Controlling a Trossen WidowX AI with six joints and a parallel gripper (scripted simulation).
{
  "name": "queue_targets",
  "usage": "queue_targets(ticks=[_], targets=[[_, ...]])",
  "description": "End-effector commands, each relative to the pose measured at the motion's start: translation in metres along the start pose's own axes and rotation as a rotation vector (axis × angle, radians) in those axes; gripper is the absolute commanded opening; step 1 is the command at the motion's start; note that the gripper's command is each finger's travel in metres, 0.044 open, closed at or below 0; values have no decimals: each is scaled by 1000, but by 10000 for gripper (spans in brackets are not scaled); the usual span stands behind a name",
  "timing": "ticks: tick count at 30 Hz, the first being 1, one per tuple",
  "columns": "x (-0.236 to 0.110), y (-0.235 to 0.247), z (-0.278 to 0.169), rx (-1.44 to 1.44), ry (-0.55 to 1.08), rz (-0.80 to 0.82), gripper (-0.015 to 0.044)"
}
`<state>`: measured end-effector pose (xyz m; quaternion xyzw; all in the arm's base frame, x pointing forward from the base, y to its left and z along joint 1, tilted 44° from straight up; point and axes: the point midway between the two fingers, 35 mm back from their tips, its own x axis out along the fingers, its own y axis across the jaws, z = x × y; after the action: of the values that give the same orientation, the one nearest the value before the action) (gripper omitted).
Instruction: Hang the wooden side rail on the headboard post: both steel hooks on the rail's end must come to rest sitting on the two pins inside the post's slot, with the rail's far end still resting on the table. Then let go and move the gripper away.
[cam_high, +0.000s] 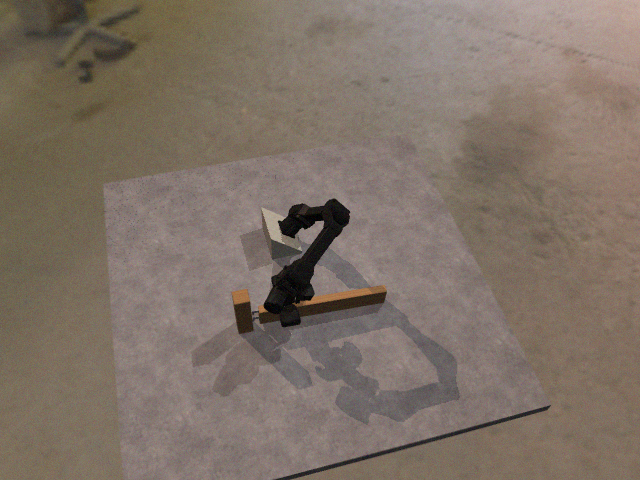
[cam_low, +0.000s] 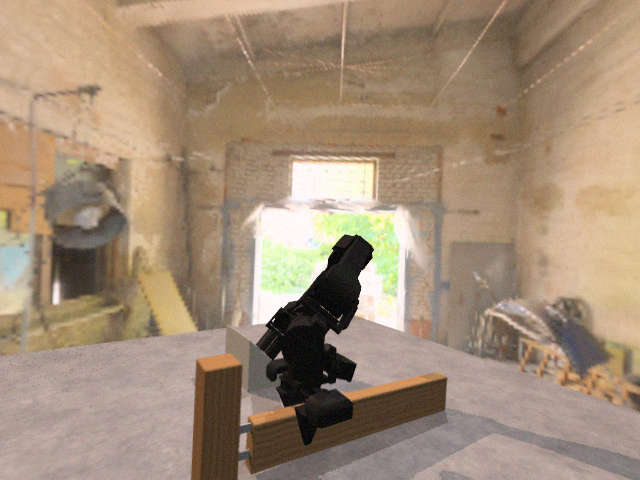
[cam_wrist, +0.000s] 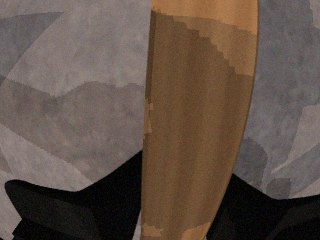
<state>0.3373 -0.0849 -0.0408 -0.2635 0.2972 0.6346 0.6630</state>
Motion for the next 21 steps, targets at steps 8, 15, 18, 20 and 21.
queue_targets(ticks=[8, 15, 18, 20, 21], targets=[[-8, -2, -2, -4, 5, -17, 0], [-10, -2, -2, -4, 5, -17, 0], [-10, -2, -2, -4, 5, -17, 0], [-10, -2, -2, -4, 5, -17, 0], [-11, -2, -2, -4, 5, -17, 0]])
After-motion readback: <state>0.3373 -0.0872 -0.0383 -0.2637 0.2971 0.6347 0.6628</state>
